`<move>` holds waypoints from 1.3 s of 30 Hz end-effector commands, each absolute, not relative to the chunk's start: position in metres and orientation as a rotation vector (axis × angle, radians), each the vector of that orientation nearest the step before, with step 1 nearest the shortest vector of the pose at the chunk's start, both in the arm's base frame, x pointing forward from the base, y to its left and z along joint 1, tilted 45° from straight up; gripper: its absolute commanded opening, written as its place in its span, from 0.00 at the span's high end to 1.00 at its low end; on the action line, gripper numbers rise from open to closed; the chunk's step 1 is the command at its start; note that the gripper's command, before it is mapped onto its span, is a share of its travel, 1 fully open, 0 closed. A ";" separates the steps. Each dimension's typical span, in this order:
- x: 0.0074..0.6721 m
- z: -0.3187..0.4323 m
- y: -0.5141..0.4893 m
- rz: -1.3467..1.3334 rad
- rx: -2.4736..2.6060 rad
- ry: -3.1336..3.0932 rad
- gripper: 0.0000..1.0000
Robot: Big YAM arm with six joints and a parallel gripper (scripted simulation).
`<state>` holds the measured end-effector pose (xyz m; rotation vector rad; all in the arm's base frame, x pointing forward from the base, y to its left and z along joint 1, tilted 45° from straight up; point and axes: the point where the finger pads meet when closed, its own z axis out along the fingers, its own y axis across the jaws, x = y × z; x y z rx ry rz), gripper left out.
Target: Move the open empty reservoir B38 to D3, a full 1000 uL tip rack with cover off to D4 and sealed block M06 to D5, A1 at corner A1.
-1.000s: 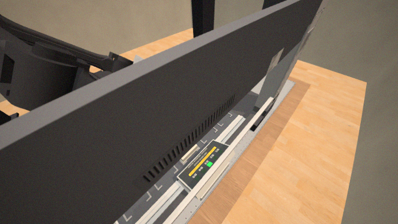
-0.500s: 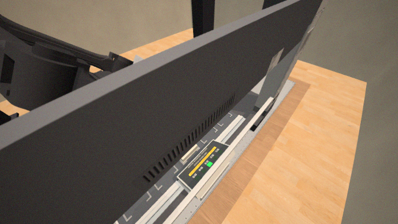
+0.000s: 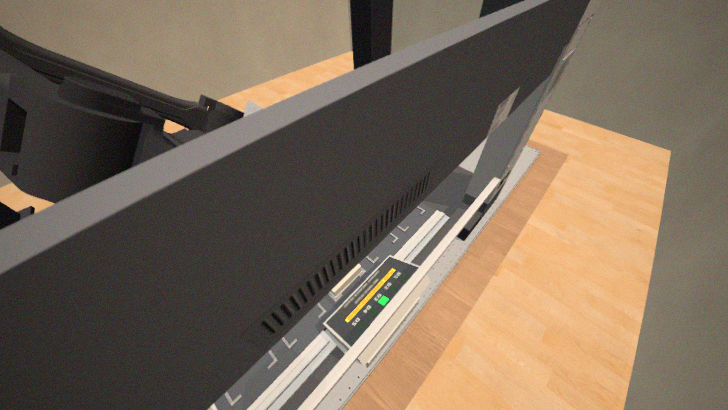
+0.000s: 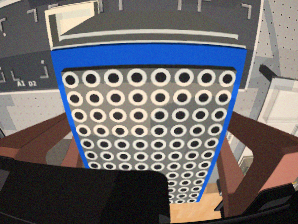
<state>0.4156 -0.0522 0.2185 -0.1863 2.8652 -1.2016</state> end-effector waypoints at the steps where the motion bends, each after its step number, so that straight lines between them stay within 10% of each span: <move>1: 0.429 0.247 -0.049 -1.166 -0.155 2.803 1.00; 39: 0.436 0.238 -0.050 -1.180 -0.169 2.824 1.00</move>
